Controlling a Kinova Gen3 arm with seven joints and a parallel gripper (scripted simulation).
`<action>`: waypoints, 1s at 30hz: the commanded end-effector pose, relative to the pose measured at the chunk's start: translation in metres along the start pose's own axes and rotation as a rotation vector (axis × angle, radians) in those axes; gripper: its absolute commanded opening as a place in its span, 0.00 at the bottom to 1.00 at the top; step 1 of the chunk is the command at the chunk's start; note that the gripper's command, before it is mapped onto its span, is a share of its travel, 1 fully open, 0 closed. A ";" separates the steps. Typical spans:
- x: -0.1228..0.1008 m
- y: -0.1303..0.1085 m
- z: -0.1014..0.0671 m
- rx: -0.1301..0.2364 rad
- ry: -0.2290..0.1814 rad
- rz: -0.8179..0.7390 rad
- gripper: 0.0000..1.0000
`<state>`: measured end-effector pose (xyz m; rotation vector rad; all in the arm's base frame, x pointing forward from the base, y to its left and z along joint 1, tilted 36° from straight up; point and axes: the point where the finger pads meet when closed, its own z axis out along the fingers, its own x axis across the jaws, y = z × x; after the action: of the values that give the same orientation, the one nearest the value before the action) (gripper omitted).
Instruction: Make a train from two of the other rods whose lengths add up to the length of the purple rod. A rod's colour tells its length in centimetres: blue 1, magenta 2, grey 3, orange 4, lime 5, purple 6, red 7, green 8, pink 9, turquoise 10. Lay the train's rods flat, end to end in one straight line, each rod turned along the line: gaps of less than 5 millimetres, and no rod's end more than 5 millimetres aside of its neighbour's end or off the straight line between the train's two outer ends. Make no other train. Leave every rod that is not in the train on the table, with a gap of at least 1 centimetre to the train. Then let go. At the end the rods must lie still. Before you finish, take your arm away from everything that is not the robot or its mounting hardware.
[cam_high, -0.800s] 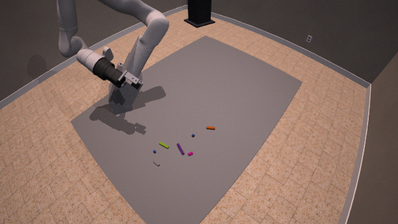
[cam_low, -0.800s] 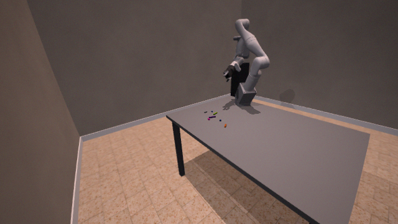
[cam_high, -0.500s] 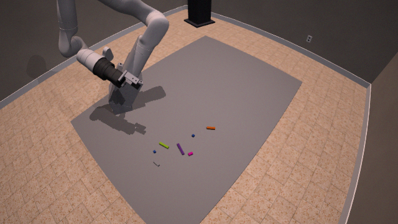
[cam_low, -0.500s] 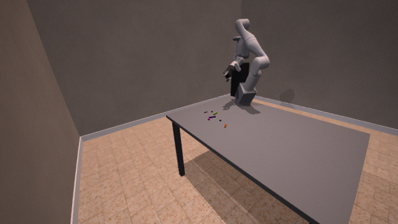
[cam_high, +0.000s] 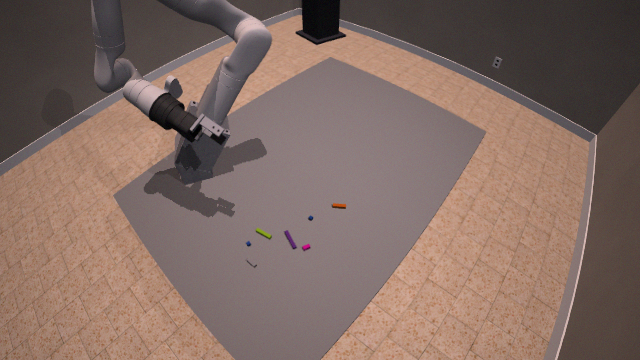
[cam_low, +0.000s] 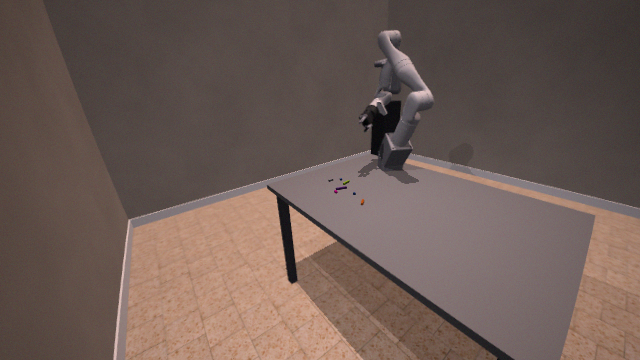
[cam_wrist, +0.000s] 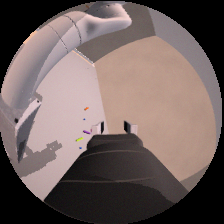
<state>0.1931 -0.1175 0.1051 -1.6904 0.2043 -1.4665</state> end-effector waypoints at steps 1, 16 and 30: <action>-0.002 0.002 0.002 0.001 -0.015 0.008 1.00; -0.038 0.038 0.036 -0.056 -0.265 0.213 1.00; -0.098 0.097 0.082 -0.280 -0.631 0.483 1.00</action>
<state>0.2642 -0.0866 -0.0209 -2.0194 0.4875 -0.6028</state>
